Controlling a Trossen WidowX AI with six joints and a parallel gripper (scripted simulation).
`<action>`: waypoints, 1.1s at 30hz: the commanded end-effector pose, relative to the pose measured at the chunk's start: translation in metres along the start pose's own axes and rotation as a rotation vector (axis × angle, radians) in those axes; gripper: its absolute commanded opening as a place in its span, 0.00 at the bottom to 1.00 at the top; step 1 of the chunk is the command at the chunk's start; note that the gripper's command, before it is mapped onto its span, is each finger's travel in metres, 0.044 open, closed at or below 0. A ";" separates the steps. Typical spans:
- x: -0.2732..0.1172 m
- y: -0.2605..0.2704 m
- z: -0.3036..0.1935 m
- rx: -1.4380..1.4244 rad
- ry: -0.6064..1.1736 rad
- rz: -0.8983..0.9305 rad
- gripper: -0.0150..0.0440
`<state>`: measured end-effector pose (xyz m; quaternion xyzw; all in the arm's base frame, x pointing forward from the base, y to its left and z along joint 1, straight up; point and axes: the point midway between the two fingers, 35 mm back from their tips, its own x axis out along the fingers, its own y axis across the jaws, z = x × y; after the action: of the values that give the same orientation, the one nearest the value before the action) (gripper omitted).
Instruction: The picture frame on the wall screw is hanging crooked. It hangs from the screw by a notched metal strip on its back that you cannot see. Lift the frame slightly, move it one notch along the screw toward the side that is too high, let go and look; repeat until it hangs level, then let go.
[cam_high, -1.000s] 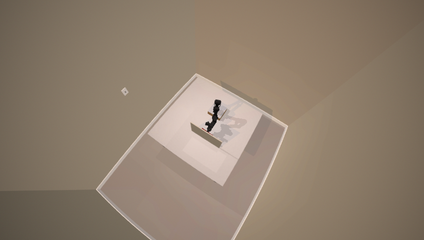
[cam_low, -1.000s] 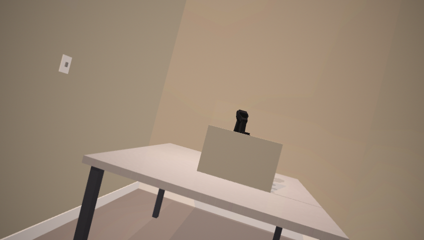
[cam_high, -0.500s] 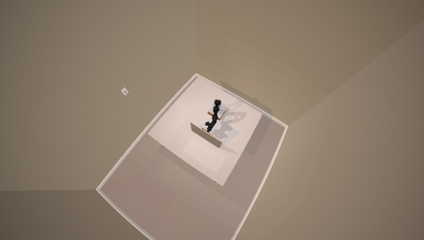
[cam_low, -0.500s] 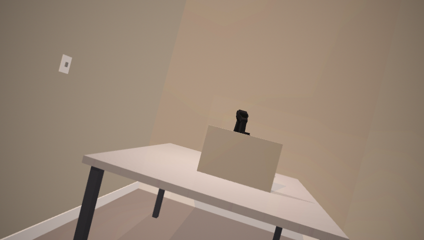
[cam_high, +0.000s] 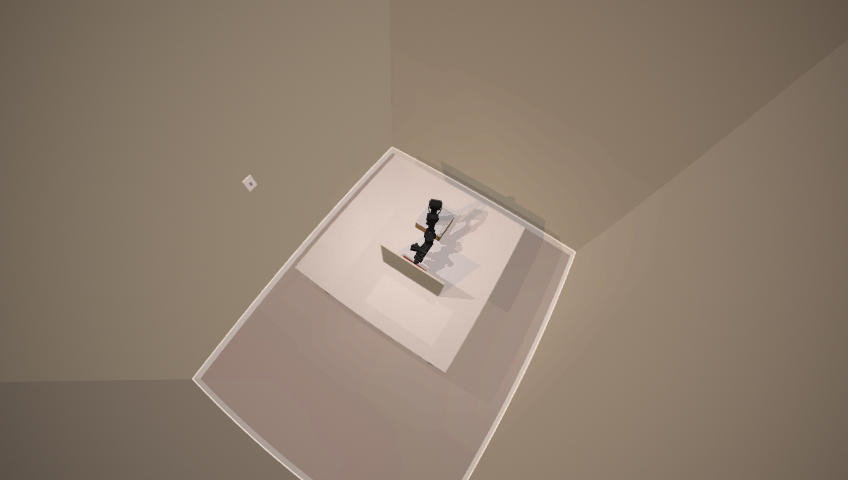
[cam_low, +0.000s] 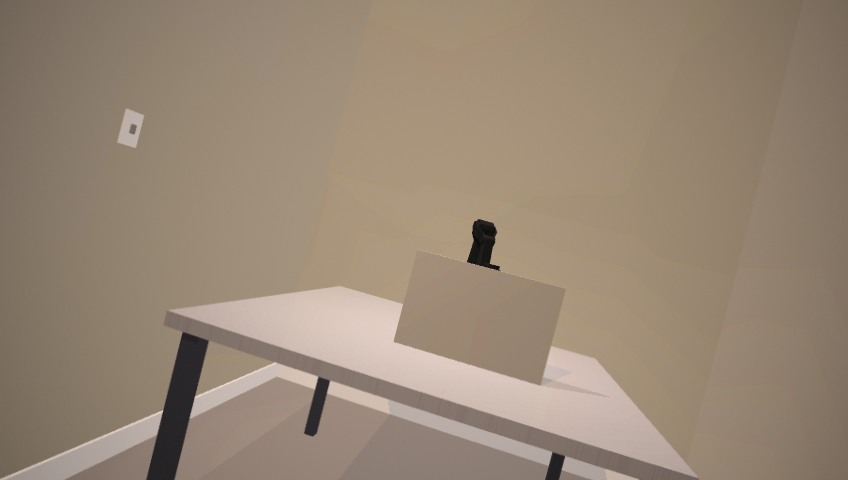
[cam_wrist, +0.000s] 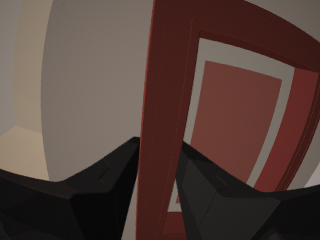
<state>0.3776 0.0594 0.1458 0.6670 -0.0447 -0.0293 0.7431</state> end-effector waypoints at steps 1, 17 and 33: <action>0.000 0.000 -0.001 -0.006 0.003 0.000 0.25; 0.000 0.004 0.000 -0.006 0.003 0.000 0.25; 0.000 0.009 0.000 -0.005 0.003 0.000 0.25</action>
<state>0.3774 0.0596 0.1484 0.6647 -0.0383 -0.0342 0.7453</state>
